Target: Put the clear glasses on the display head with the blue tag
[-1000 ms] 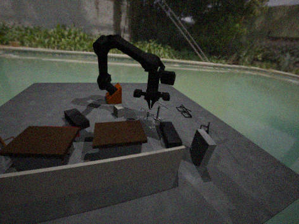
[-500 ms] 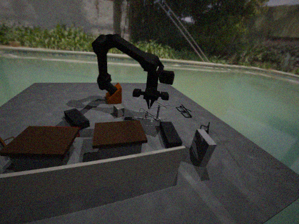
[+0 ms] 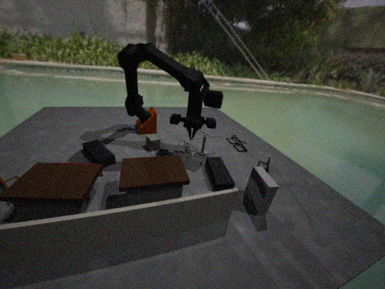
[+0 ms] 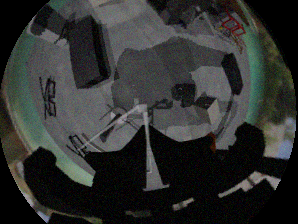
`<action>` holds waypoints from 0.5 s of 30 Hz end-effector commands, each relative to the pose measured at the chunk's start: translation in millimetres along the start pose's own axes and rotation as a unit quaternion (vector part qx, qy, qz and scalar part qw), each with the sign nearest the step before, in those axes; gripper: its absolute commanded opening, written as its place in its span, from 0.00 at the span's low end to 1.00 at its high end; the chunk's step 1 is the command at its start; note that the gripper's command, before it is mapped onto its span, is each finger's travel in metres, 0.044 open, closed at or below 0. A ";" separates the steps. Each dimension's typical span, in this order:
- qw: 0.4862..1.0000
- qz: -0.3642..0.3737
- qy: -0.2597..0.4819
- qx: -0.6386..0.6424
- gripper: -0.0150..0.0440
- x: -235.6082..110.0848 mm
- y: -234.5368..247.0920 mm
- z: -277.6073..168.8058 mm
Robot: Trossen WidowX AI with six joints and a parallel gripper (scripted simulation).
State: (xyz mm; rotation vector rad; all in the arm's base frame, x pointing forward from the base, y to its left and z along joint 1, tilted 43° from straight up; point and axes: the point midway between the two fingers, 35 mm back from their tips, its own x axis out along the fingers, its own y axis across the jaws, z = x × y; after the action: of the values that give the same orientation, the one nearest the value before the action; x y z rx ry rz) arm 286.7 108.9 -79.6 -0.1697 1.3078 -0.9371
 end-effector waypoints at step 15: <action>1.000 -0.003 0.004 -0.002 0.25 1.3 -7.5 -12.2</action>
State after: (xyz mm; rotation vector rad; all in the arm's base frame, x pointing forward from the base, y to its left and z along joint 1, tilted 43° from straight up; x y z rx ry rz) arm 277.9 109.3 -79.3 -0.1691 1.3080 -0.9373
